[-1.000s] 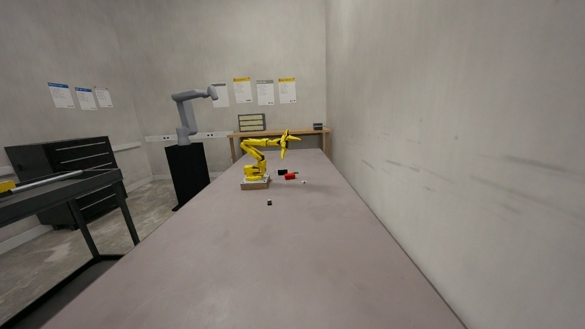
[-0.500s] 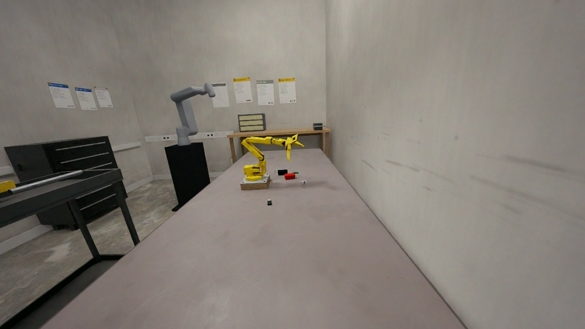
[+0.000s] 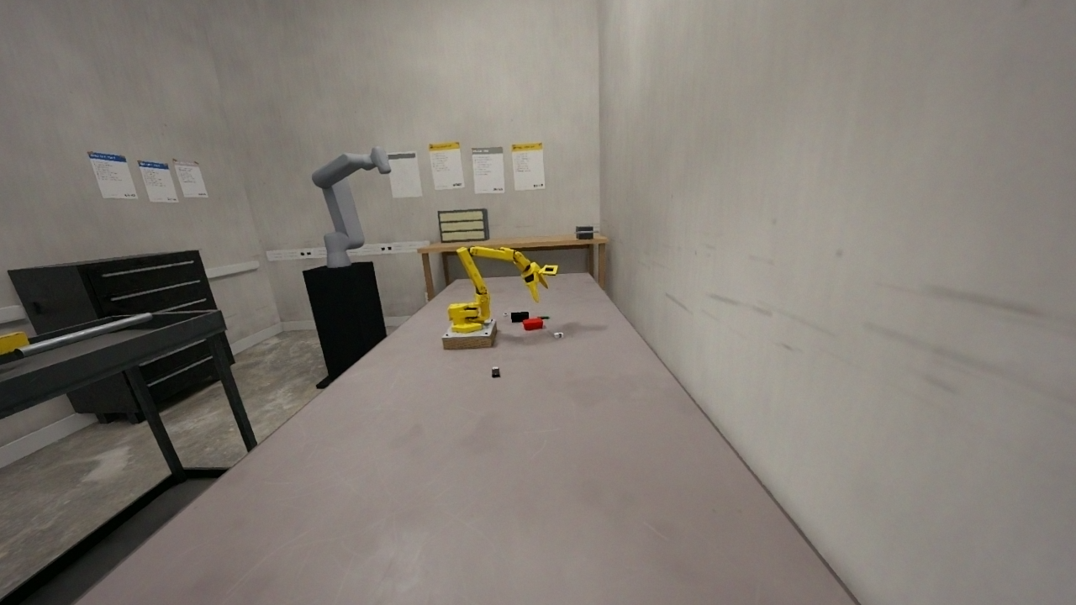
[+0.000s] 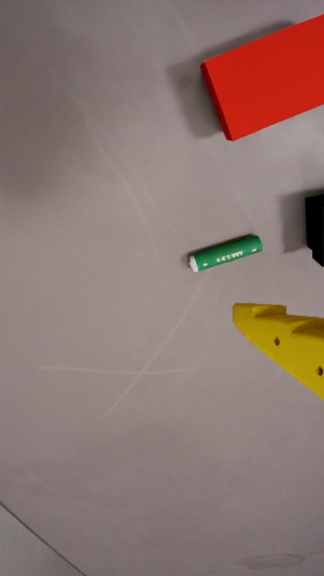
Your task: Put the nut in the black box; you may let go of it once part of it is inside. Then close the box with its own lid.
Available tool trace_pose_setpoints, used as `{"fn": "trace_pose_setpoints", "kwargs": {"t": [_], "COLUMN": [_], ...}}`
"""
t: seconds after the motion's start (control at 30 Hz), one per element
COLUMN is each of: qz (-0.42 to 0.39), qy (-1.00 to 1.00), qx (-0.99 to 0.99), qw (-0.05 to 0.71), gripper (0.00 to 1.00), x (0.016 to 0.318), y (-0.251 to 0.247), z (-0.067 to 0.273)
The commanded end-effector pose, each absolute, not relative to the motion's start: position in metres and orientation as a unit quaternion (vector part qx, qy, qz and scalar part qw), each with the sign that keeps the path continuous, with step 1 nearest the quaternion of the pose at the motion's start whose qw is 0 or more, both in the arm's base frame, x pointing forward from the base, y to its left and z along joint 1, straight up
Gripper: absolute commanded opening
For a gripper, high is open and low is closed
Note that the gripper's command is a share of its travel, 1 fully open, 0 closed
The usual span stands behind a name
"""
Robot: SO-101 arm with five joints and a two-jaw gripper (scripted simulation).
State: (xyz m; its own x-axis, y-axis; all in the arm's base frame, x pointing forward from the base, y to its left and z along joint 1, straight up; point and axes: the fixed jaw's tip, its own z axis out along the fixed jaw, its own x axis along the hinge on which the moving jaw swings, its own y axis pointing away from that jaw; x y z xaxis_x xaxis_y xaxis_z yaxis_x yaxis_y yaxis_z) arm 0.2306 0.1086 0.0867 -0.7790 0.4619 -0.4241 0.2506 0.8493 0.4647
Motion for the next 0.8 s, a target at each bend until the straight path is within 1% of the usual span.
{"fn": "trace_pose_setpoints", "kwargs": {"t": [0.0, 0.13, 0.27, 0.33, 0.57, 0.77], "qz": [0.151, 0.104, 0.061, 0.061, 0.012, 0.000], "qy": [0.961, 0.984, 0.995, 0.995, 1.000, 1.000], "qx": [0.147, 0.095, 0.052, 0.052, 0.006, -0.004], "qw": [0.176, 0.108, 0.057, 0.057, 0.010, 0.000], "gripper": [0.49, 0.41, 0.35, 0.35, 0.29, 0.28], "x": [0.210, 0.183, 0.160, 0.160, 0.136, 0.131], "y": [0.137, 0.153, 0.162, 0.162, 0.167, 0.168], "z": [0.066, 0.050, 0.040, 0.040, 0.031, 0.029]}}
